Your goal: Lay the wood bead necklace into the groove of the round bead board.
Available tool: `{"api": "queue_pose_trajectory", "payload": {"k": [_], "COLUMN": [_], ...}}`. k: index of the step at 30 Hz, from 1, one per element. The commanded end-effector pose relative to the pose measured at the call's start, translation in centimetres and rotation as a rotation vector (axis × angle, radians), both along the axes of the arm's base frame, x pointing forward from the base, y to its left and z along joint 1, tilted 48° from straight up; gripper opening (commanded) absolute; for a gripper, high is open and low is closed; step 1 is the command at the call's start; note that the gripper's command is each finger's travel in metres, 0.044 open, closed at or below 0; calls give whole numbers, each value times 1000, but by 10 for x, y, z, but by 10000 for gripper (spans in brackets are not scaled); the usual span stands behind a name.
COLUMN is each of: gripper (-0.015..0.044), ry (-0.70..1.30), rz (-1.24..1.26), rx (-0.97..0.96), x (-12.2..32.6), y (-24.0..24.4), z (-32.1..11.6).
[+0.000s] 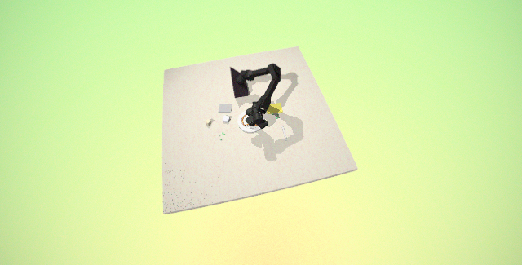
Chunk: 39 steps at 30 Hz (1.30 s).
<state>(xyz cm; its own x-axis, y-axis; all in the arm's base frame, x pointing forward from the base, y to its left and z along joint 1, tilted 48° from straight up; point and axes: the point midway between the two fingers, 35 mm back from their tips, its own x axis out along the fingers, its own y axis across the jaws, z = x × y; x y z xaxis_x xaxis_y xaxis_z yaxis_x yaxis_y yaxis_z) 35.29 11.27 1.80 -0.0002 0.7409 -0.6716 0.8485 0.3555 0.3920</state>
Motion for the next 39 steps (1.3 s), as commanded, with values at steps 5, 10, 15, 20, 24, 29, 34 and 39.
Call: {"api": "queue_pose_trajectory", "payload": {"k": [5, 10, 15, 20, 24, 29, 34, 39], "gripper": [120, 120, 120, 120, 120, 120, 120, 120], "ry": [-659, -917, -1095, -1274, -1416, -1596, -1724, -1724], "rz": [593, 828, 989, 1151, 1280, 1443, 1559, 1559], "rx": [0, -1, -1, -2, -2, -2, -2, -2], "x": [0, 0, -1, -1, -1, -2, -2, -2], "y": [-12, -16, -19, -22, -24, -27, -28, -28], "z": [5, 7, 8, 9, 10, 11, 11, 11]}}
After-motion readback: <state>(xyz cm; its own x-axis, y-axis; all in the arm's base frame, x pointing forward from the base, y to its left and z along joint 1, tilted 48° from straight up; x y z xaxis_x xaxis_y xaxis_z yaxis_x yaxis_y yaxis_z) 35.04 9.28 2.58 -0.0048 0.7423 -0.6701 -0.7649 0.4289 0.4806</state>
